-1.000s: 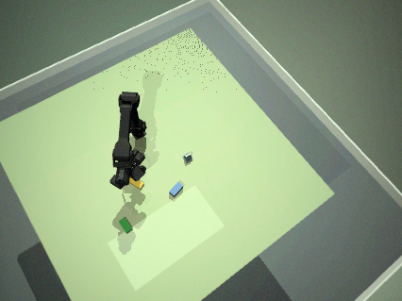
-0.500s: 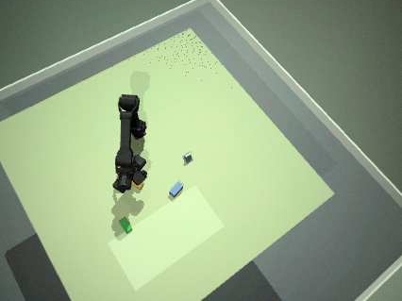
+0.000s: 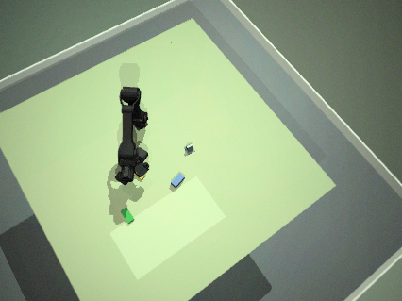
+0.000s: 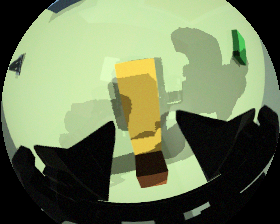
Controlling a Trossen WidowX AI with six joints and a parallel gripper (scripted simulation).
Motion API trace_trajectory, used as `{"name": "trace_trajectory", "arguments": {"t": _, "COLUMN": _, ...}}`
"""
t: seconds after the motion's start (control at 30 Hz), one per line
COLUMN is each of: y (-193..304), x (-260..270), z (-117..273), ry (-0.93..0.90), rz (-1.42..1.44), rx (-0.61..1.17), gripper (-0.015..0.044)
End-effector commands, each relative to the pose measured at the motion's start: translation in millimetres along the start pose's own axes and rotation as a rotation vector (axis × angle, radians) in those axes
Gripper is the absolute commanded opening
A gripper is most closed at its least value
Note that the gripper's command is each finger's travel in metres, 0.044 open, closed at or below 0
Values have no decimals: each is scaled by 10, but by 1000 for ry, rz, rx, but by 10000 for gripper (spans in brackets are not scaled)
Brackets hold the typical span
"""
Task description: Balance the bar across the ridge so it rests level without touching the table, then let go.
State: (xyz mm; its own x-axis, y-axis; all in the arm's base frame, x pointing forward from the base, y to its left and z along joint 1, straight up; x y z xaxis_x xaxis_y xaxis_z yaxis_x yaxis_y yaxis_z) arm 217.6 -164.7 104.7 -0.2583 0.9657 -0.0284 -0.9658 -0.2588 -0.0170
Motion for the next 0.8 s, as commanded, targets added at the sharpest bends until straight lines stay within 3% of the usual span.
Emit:
{"name": "trace_trajectory", "arguments": {"t": 0.0, "y": 9, "x": 17, "z": -73, "ry": -7, "rz": 3, "rx": 0, "gripper": 315}}
{"name": "trace_trajectory", "arguments": {"t": 0.53, "y": 9, "x": 17, "z": -76, "ry": -7, "rz": 3, "rx": 0, "gripper": 315}}
{"name": "trace_trajectory", "arguments": {"t": 0.77, "y": 10, "x": 14, "z": -71, "ry": -5, "rz": 0, "rx": 3, "gripper": 131}}
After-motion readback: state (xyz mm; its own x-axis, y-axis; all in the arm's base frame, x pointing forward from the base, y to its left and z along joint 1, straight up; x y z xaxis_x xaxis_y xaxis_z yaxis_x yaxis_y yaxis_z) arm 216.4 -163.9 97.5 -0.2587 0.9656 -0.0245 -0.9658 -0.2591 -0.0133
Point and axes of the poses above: the point midway between the two fingers, 35 mm back from their tips, its own z axis back along the fingers, its own x axis across the jaws, y = z × x, the point moved 5 cm from there along z, back along the fingers, and after that the axes turned 8 degrees about -z, right-handed, at the moved point
